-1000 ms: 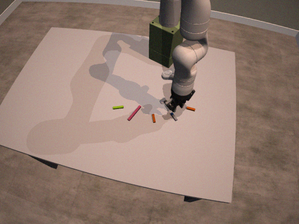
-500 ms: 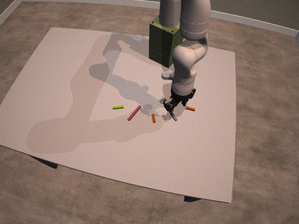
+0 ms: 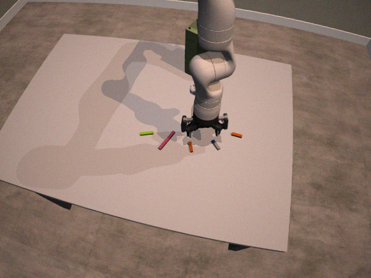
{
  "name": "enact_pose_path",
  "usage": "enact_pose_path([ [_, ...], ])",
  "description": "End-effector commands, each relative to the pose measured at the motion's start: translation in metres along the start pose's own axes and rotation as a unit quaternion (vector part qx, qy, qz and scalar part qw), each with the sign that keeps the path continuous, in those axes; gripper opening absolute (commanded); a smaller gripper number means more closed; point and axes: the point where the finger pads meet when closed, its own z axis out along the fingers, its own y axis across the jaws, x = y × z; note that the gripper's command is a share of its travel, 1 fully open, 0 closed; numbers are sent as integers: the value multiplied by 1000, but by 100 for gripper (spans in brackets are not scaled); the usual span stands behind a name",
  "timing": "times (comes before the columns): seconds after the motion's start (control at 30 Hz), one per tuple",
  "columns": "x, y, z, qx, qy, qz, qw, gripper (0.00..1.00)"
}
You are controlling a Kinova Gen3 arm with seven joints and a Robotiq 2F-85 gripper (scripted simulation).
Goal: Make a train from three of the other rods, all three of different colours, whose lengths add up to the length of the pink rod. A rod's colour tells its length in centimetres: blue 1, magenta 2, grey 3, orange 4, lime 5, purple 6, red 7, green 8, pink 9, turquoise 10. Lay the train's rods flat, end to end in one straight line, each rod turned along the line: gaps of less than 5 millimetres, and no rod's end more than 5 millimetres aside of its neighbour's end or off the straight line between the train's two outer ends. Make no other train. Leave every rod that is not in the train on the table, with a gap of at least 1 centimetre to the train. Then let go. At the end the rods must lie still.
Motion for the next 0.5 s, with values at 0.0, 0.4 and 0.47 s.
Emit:
enact_pose_path([
  [0.0, 2, -26, 2, -2, 2, 67, 998, 100],
  [0.4, 30, -122, 11, -2, 4, 415, 910, 100],
  [0.47, 36, -136, 13, -2, 4, 467, 884, 100],
])
